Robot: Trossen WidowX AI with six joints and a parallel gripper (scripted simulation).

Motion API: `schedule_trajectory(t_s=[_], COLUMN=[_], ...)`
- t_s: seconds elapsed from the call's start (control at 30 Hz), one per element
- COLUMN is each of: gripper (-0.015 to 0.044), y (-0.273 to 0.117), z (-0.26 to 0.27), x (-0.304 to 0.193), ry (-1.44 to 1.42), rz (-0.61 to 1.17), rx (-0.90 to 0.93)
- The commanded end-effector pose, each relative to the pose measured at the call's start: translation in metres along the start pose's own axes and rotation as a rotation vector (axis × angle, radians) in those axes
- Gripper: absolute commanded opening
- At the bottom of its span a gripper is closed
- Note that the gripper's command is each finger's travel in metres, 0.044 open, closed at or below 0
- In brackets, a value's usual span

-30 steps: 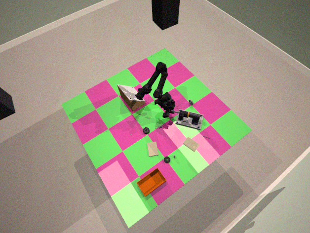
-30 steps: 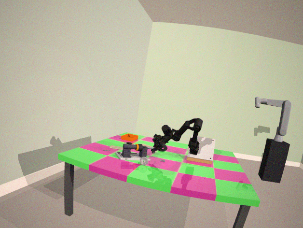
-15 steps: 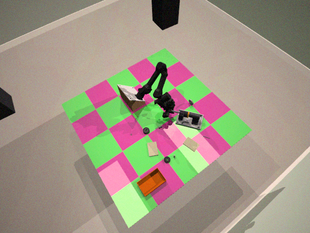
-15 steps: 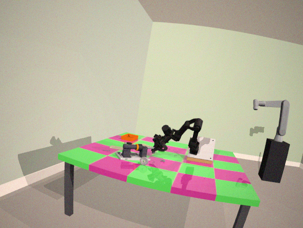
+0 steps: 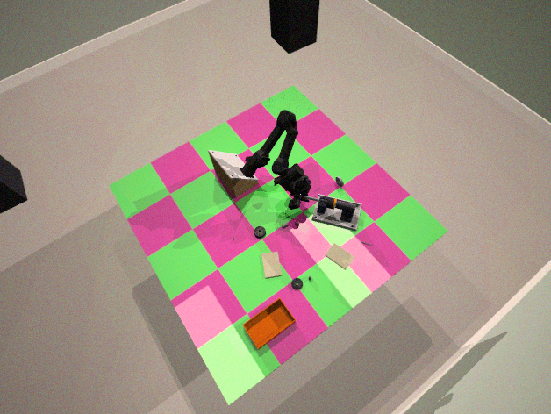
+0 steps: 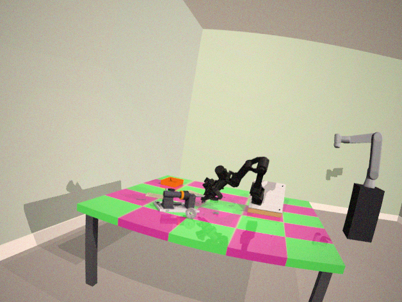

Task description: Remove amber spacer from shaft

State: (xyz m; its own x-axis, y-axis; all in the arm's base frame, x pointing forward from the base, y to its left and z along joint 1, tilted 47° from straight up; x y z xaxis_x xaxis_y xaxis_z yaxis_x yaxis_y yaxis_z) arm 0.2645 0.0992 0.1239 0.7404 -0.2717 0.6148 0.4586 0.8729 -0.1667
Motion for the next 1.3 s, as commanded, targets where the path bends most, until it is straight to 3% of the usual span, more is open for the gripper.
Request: schedule_trajectory(t_s=[0.0, 1.27], gripper=[0.0, 0.0], y=[-0.0007, -0.0035], z=[0.0002, -0.0006], x=[-0.0003, -0.0031], ry=[-0.006, -0.006], rz=[0.0, 0.0], rx=[0.002, 0.002])
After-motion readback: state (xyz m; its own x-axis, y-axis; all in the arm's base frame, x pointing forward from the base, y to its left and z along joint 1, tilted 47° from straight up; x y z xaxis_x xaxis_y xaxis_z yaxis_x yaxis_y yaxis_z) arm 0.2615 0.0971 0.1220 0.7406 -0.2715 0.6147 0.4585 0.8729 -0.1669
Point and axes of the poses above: the point midway between the two fingers, 35 mm back from their tips, its own y axis out along the fingers, its own z axis across the jaws, x = y × z, the point moved 5 cm from there along -y, back along the fingers, and after that the axes turned 15 degrees about y, right-handed, at the moved point
